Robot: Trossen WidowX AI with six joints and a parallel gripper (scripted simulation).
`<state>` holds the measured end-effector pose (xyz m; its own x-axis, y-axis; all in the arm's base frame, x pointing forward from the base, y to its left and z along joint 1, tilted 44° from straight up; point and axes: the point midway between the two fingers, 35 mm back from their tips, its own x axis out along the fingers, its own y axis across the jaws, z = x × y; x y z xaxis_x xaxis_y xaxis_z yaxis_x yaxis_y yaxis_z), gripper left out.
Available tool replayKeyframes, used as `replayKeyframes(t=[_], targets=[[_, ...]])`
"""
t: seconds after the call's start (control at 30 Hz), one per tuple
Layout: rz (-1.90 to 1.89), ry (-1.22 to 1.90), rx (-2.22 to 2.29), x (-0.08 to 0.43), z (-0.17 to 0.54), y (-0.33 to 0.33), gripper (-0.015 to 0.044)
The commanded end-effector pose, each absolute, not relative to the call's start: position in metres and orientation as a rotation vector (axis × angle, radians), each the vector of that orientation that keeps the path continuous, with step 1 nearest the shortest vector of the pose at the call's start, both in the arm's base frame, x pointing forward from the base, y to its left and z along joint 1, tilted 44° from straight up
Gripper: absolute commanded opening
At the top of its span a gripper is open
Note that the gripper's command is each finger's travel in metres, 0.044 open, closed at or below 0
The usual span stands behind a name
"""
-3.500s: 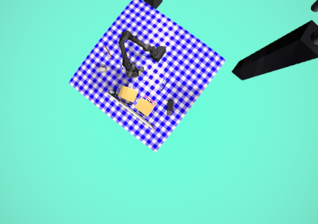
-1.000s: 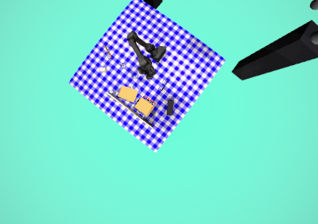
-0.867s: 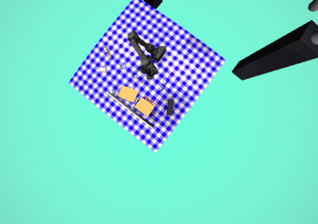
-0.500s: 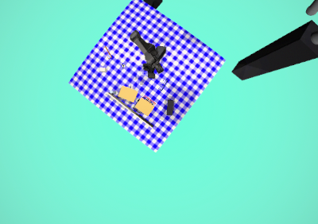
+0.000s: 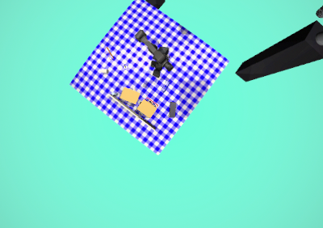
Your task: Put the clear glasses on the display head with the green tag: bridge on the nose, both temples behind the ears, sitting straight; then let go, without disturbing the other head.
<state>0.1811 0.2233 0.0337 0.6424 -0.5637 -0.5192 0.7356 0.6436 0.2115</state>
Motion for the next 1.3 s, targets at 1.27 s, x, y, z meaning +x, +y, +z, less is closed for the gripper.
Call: replayKeyframes(t=[1.27], targets=[[-0.761, 0.303, 0.736, 0.161, 0.024, 0.236, 0.0000]])
